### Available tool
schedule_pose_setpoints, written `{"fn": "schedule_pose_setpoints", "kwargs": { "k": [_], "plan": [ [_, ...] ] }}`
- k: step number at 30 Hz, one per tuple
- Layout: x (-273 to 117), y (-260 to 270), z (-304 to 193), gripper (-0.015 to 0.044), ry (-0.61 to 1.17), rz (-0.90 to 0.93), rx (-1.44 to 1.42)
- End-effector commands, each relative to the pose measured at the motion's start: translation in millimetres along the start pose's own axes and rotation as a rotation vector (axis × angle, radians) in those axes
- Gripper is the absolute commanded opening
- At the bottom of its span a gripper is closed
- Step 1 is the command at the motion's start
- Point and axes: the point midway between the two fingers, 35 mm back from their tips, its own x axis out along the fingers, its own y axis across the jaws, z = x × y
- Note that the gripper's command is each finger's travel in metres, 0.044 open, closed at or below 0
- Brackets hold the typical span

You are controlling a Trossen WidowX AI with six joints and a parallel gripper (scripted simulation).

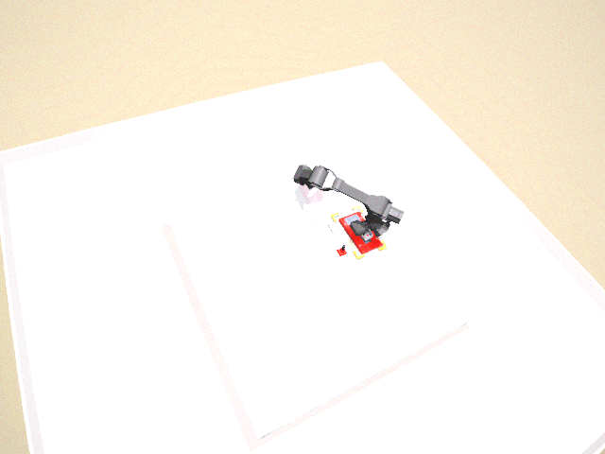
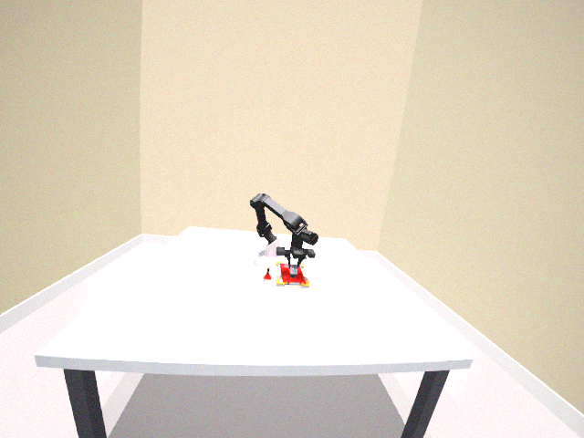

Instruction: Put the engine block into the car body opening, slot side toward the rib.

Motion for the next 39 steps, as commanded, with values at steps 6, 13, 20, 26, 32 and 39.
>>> {"fn": "schedule_pose_setpoints", "kwargs": {
  "k": [6, 13, 20, 26, 32, 39],
  "plan": [
    [-1.7, 2.8, 2.2, 0.0159, -0.006, 0.010, 0.059],
    [-1.9, 2.8, 2.3, 0.0159, -0.006, 0.010, 0.025],
    [-2.0, 3.1, 2.3, 0.0159, -0.006, 0.010, 0.022],
    [-2.3, 4.4, 2.3, 0.0159, -0.006, 0.010, 0.014],
    [-2.4, 4.4, 2.3, 0.0159, -0.006, 0.010, 0.016],
    [-2.4, 4.2, 1.9, 0.0159, -0.006, 0.010, 0.027]
  ]
}}
